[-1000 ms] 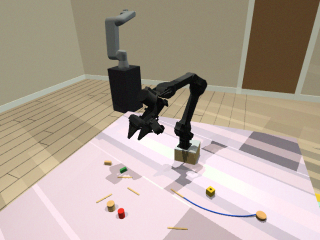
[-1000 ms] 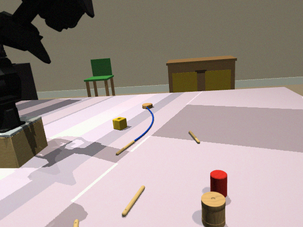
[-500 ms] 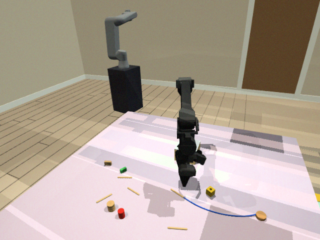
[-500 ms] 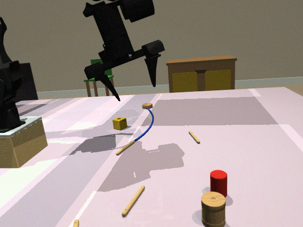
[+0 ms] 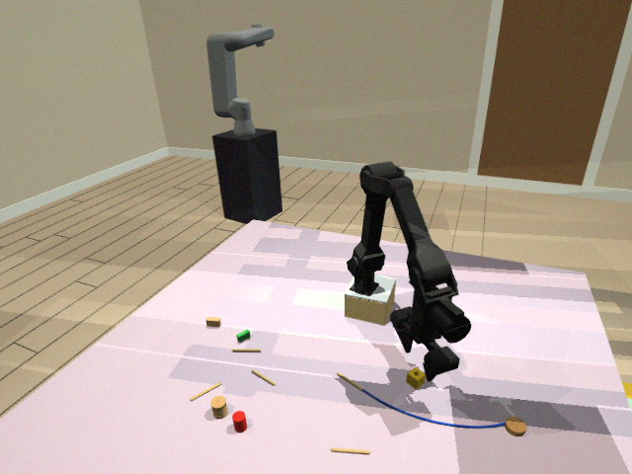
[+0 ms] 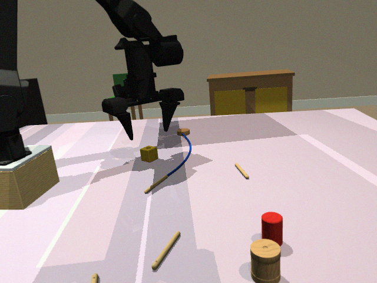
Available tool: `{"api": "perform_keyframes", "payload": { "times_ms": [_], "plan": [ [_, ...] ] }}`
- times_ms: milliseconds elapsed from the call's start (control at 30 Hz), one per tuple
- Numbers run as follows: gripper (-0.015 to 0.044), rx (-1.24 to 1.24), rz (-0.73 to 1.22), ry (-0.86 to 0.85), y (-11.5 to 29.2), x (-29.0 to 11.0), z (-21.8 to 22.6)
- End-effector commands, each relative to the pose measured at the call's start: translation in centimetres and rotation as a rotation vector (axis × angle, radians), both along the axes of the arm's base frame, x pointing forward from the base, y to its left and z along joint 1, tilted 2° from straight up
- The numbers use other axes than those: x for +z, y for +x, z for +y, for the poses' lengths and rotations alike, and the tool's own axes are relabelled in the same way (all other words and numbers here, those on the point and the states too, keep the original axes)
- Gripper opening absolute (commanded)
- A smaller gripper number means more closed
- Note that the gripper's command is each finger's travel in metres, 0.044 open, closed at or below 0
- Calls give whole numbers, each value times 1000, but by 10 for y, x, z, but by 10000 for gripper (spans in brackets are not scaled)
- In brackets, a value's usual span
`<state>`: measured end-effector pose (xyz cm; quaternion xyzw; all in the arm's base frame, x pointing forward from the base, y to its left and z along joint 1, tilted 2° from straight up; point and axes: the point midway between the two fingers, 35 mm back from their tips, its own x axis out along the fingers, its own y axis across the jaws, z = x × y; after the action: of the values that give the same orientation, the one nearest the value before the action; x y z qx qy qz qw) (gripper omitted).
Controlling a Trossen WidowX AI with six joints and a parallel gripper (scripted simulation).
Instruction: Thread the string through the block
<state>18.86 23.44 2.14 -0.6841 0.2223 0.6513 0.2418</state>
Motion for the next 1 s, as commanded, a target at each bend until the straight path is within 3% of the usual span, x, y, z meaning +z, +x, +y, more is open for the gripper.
{"api": "perform_keyframes", "payload": {
  "times_ms": [0,167,733,967],
  "plan": [
    [440,-1,8,-1,-2,-1,2],
    [440,-64,8,2,-2,-1,2],
    [440,-1694,23,82,-3,9,-2],
    [440,-2098,26,102,-4,12,-3]
  ]
}}
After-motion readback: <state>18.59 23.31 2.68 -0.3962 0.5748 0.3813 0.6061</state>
